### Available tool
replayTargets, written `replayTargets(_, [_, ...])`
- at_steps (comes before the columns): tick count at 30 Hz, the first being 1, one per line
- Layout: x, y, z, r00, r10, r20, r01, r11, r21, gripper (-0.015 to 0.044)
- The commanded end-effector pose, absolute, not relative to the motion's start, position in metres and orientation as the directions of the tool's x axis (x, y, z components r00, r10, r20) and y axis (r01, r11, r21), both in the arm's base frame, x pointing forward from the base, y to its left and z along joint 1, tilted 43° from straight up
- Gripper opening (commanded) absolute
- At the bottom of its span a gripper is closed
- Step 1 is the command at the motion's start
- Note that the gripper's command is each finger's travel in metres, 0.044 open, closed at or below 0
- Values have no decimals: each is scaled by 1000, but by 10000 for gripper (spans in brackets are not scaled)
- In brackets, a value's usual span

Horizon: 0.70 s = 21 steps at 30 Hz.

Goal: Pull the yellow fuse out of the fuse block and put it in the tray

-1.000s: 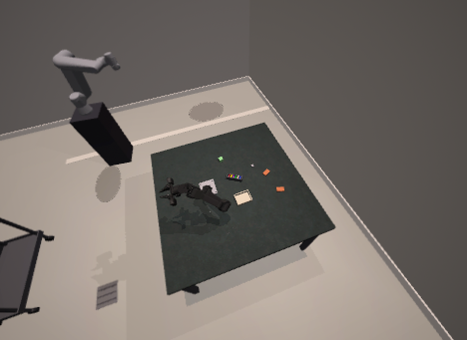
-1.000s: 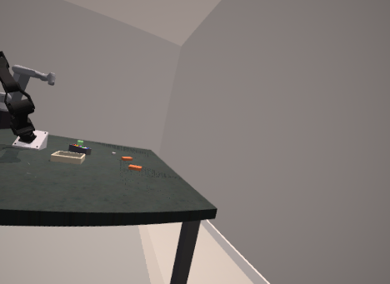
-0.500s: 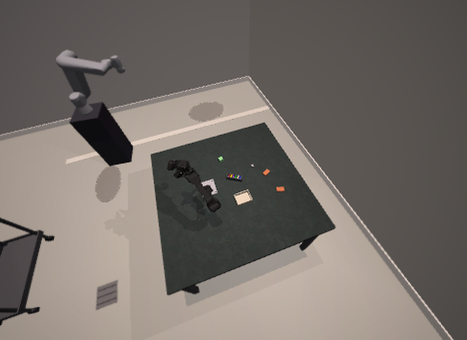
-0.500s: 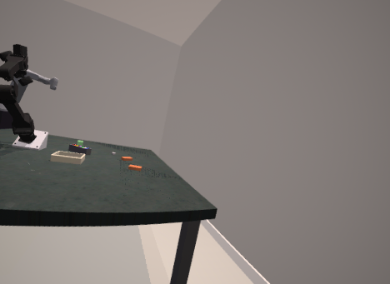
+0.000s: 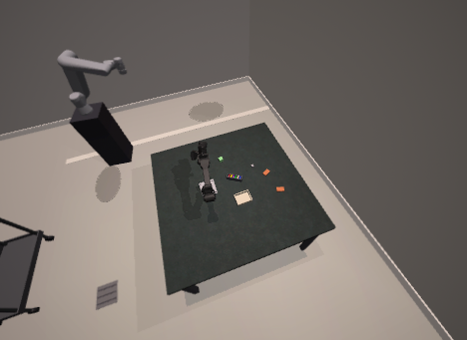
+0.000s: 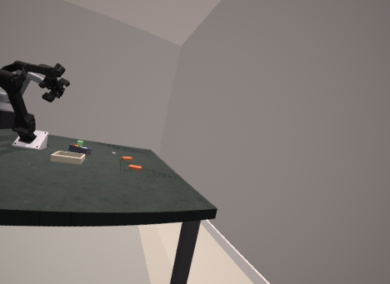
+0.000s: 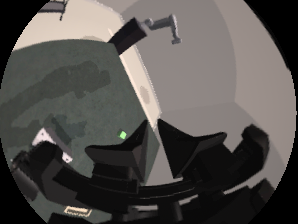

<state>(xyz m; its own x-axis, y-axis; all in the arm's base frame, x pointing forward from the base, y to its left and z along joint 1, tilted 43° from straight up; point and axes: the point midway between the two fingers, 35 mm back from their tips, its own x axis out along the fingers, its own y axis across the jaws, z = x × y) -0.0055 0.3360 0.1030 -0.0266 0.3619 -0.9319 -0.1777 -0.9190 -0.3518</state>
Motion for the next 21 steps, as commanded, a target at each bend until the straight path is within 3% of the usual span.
replayTargets(1, [47, 323, 78, 95, 225, -970, -452, -858, -244, 74])
replayTargets(6, [119, 285, 50, 211, -15, -977, -783, -601, -160, 74])
replayTargets(10, [169, 240, 33, 242, -236, -941, -939, -302, -166, 74])
replayTargets(17, [230, 144, 14, 160, -595, -788, -924, 191, -331, 74])
replayTargets(21, [233, 127, 7, 126, -655, -745, -886, 263, -381, 74])
